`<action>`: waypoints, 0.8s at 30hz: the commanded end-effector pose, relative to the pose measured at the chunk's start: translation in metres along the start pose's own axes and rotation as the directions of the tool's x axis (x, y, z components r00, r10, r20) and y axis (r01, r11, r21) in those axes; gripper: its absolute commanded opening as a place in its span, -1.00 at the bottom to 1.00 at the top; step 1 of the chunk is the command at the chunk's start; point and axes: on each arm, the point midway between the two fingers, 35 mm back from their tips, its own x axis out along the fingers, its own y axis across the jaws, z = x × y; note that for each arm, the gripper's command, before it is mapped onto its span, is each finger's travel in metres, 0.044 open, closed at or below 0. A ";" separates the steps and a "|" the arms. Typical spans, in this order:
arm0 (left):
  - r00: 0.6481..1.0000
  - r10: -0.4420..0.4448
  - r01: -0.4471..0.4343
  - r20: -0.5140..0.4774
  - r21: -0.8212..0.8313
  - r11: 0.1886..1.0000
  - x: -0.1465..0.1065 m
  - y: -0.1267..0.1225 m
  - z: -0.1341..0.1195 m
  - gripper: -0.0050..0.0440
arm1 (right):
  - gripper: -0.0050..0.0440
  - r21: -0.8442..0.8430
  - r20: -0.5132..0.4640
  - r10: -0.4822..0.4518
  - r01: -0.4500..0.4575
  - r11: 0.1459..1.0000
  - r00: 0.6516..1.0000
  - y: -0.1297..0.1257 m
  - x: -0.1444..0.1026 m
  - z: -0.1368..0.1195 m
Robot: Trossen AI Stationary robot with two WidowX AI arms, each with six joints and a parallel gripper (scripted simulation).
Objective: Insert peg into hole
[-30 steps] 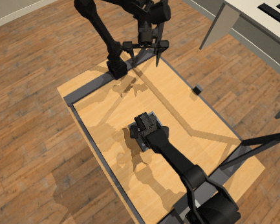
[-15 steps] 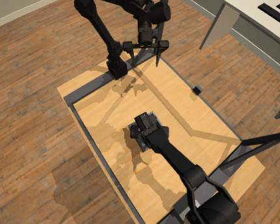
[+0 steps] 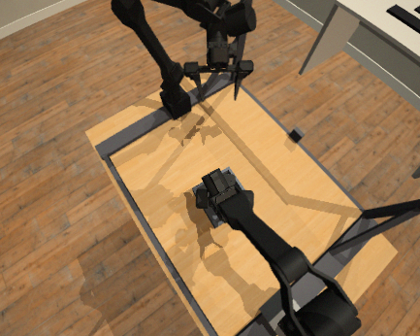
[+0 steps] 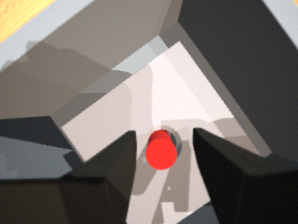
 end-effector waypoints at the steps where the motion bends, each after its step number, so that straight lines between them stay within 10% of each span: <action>1: 0.999 0.020 -0.020 0.033 0.007 1.000 -0.022 0.004 0.008 -0.10 | 1.00 0.012 0.008 0.009 -0.009 1.000 1.000 0.000 -0.003 0.004; 4: 0.999 0.020 -0.021 0.035 0.008 1.000 -0.026 0.004 0.009 -0.10 | 1.00 0.012 0.008 0.009 -0.009 1.000 1.000 0.000 -0.003 0.004; 17: 0.998 0.029 -0.030 0.048 0.009 1.000 -0.071 0.005 0.014 0.98 | 1.00 0.012 0.008 0.009 -0.009 1.000 1.000 0.000 -0.003 0.004; 24: 0.996 0.084 -0.080 0.014 -0.190 0.979 -0.074 -0.009 0.011 1.00 | 1.00 0.012 0.008 0.009 -0.009 1.000 1.000 0.000 -0.003 0.004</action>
